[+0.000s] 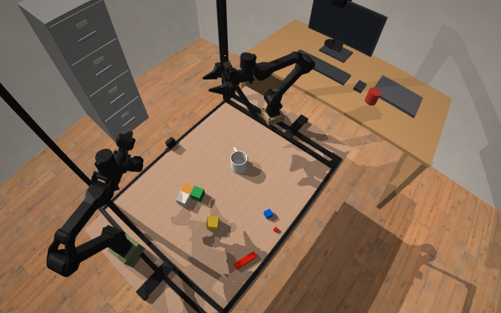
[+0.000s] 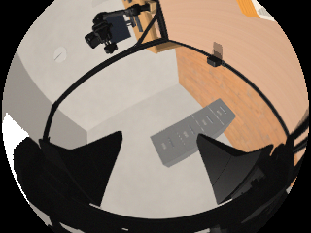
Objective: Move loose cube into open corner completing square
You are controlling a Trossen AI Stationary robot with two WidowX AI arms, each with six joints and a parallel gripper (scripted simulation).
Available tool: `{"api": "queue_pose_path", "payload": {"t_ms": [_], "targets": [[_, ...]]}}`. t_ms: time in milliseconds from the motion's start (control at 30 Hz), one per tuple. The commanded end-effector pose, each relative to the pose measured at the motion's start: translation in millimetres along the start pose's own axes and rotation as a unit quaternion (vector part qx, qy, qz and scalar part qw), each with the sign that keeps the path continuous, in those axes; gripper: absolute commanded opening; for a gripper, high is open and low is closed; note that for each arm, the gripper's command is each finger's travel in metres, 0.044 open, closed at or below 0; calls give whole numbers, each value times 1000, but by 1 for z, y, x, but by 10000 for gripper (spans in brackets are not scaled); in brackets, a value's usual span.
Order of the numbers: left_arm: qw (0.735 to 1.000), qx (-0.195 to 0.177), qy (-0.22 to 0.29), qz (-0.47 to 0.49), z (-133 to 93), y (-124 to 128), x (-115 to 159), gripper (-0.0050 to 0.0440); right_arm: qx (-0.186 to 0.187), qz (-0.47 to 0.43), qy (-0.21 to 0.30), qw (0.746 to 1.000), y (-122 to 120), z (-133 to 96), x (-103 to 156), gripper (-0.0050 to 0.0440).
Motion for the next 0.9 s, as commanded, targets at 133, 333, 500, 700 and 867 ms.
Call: {"api": "queue_pose_path", "payload": {"t_ms": [133,333,500,700,867], "targets": [[1000,0,0,0,-1,2,-1,400,4,-4,-6,1000,0,2,-3,364],[1000,-2,-1,1,-7,13,-11,400,41,-33,-49,997,-5,12,-29,364],[1000,-4,-3,1,-15,24,-20,400,80,-60,-87,991,-10,21,-54,364],[1000,-9,-5,4,-42,46,-42,400,207,-121,-167,956,-33,31,-131,364],[1000,-11,1,7,-75,58,-58,400,341,-164,-197,904,-61,21,-205,364]]}}
Point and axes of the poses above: on each arm, the point midway between the two fingers, 35 mm back from their tips, its own z axis out along the fingers, its own y axis across the jaws, x = y × z, the point moved 3 cm from there along -z, back along the fingers, and after that the axes turned 13 degrees about -z, right-handed, at the moved point
